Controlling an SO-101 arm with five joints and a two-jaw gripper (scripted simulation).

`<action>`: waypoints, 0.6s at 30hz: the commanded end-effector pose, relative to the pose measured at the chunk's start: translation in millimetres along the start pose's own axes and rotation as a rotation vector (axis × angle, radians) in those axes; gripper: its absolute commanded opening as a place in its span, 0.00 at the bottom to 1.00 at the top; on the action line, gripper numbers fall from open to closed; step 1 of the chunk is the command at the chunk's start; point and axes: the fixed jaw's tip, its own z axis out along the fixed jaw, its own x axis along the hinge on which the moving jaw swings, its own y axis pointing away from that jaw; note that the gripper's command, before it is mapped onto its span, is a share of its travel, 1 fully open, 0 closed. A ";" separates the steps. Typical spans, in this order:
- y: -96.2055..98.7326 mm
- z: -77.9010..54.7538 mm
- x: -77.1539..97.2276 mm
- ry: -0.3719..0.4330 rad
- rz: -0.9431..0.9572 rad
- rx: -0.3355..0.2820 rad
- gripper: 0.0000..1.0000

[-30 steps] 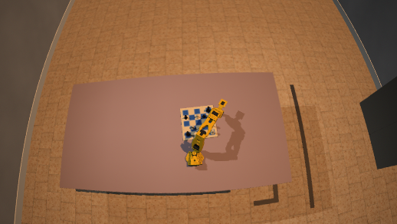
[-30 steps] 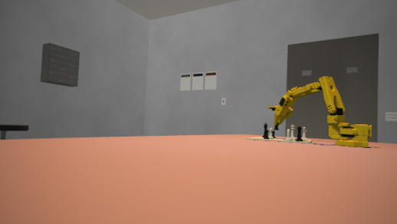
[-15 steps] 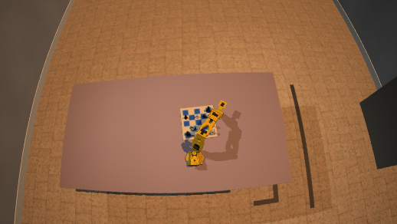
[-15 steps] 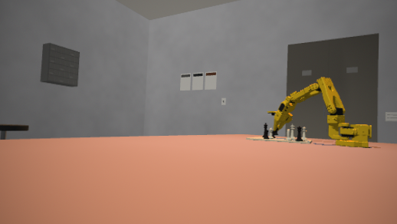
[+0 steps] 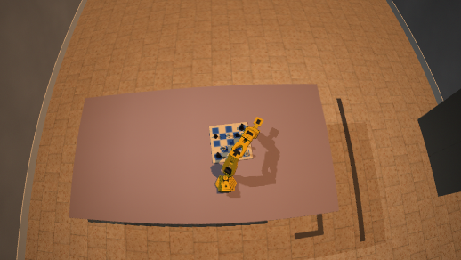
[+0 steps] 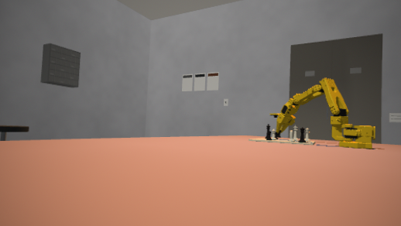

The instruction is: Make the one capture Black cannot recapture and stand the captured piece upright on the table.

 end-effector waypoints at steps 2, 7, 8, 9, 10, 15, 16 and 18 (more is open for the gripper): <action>-1.9 5.1 10.6 0.029 0.003 0.002 0.00; -1.8 5.1 13.6 0.029 0.003 0.002 0.00; -1.8 5.1 13.6 0.029 0.003 0.002 0.00; -1.8 5.1 13.6 0.029 0.003 0.002 0.00; -1.8 5.1 13.6 0.029 0.003 0.002 0.00; -1.8 4.2 12.5 0.029 0.003 0.002 0.00; -1.8 4.2 12.5 0.029 0.003 0.002 0.00; -1.8 2.2 10.2 0.029 0.003 0.002 0.00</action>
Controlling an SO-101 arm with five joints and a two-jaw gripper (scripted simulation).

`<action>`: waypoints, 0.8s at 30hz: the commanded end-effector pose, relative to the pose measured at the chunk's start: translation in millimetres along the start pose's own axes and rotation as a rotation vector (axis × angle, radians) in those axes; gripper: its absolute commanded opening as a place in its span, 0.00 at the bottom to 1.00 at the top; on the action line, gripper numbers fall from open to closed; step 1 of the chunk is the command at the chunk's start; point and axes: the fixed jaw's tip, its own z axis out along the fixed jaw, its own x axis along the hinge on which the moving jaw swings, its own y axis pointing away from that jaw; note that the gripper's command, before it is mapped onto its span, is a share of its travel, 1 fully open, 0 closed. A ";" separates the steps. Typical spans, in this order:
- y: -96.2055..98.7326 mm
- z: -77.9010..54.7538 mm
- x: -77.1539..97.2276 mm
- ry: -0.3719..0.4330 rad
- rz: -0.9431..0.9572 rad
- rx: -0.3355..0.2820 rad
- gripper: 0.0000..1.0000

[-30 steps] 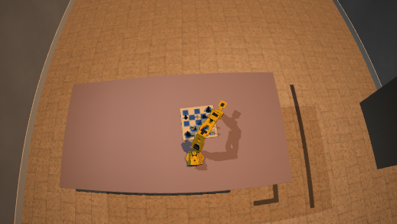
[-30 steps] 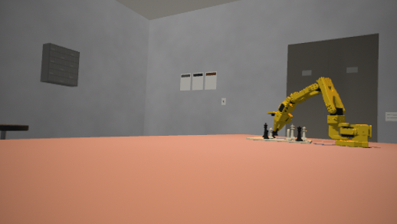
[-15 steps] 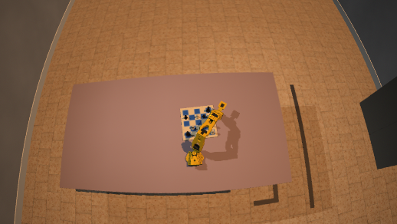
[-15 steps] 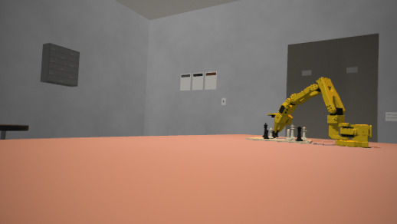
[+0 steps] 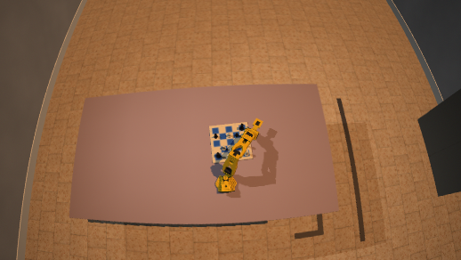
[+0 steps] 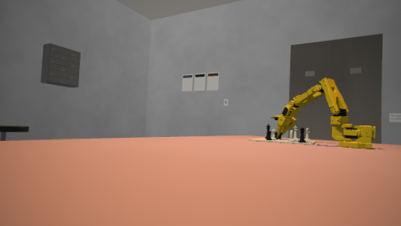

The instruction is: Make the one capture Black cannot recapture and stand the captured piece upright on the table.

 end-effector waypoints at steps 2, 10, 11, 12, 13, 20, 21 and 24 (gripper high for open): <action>-1.8 -5.1 -3.4 0.001 0.003 0.002 0.00; -1.8 -6.1 -4.5 0.001 0.003 0.002 0.00; -1.8 -6.3 -4.8 0.001 0.003 0.002 0.00; -1.8 -6.6 -5.5 0.001 0.003 0.002 0.00; -1.8 -7.2 -6.4 0.001 0.003 0.002 0.00; -1.8 -9.6 -10.7 0.001 0.003 0.002 0.00; -1.8 -9.6 -10.7 0.001 0.003 0.002 0.00; -1.8 -9.6 -10.7 0.001 0.003 0.002 0.00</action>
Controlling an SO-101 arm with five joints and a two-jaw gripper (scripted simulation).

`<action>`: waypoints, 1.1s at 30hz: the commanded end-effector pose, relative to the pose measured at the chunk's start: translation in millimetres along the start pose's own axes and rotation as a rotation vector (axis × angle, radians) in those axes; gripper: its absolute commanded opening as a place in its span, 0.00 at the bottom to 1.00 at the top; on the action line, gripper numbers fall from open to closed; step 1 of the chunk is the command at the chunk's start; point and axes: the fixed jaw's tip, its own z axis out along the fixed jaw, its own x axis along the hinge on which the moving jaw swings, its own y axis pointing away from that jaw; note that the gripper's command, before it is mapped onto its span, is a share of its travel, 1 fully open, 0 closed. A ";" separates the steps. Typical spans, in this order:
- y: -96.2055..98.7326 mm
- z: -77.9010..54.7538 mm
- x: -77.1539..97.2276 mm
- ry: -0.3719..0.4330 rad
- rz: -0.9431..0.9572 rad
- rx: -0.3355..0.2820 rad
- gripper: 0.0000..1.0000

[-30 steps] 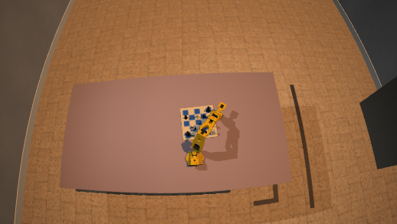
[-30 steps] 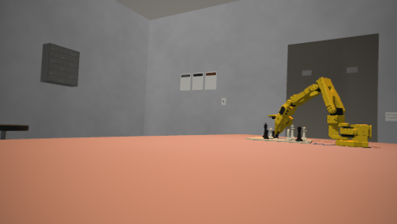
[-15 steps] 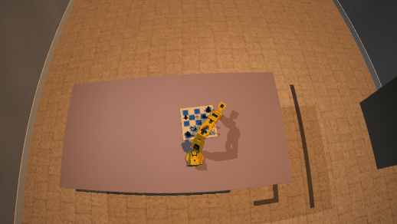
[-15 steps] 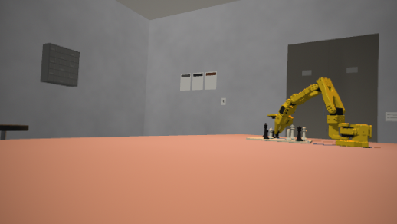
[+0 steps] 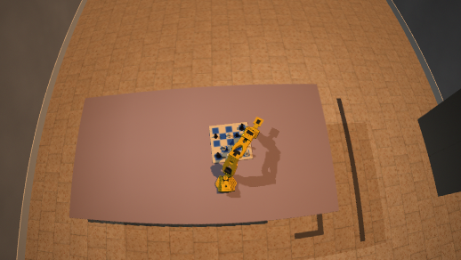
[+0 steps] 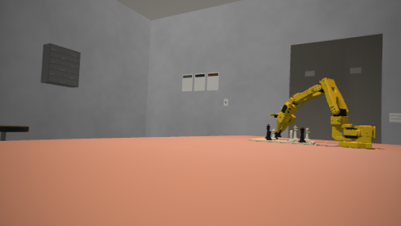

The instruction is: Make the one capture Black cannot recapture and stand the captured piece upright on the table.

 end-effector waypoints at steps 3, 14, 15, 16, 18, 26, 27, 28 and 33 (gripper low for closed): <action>-1.7 -1.6 -1.1 0.000 0.003 0.002 0.00; -1.7 1.5 0.7 0.000 0.003 0.002 0.00; -1.7 2.1 1.0 0.000 0.003 0.002 0.00; -1.7 2.7 1.3 0.000 0.003 0.002 0.00; -1.7 3.8 2.0 0.000 0.003 0.002 0.00; -1.7 5.6 3.1 0.000 0.003 0.002 0.00; -1.7 5.7 3.2 0.000 0.003 0.002 0.00; -1.7 5.8 3.2 0.000 0.003 0.002 0.00; -1.7 9.0 7.1 0.000 0.003 0.002 0.00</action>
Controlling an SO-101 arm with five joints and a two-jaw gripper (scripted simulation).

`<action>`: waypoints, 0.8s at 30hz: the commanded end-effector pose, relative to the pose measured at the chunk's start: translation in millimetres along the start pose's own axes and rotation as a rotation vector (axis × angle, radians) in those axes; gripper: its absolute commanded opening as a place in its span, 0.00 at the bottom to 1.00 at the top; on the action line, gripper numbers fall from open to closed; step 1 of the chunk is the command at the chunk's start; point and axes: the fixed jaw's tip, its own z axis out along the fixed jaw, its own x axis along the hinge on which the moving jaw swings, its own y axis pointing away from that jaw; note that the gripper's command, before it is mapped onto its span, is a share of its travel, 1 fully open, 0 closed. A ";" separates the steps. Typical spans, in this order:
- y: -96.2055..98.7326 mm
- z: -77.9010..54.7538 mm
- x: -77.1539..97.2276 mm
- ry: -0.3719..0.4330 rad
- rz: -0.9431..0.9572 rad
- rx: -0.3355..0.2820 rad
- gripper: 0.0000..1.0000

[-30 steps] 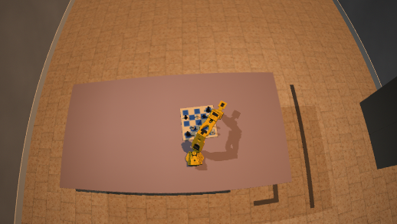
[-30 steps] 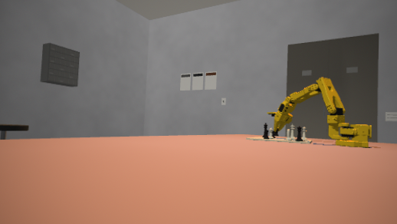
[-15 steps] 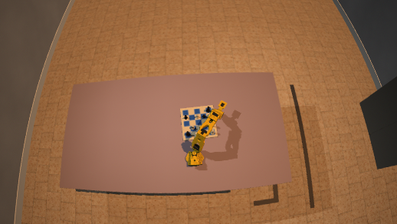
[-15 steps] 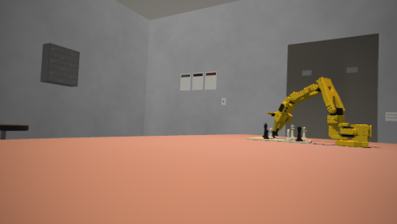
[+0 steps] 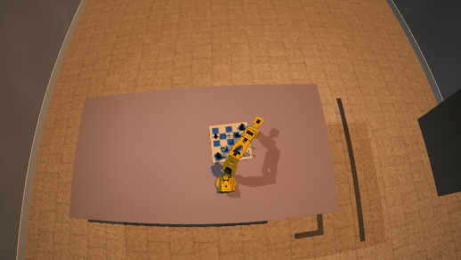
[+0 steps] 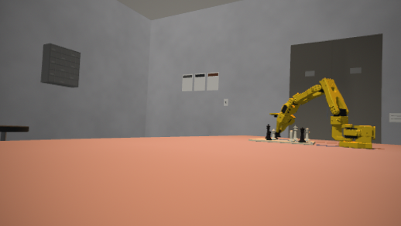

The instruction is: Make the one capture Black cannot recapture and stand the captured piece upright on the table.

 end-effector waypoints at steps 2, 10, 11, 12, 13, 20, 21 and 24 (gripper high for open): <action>-1.6 10.8 14.9 0.027 0.003 0.002 0.00; -1.5 13.6 19.1 0.027 0.003 0.002 0.00; -1.5 13.6 19.1 0.027 0.003 0.002 0.00; -1.5 13.6 19.1 0.027 0.003 0.002 0.00; -1.5 13.6 19.1 0.027 0.003 0.002 0.00; -1.5 13.6 19.1 0.027 0.003 0.002 0.03; -1.5 13.6 19.1 0.027 0.003 0.002 0.04; -1.5 13.6 19.1 0.027 0.003 0.002 0.07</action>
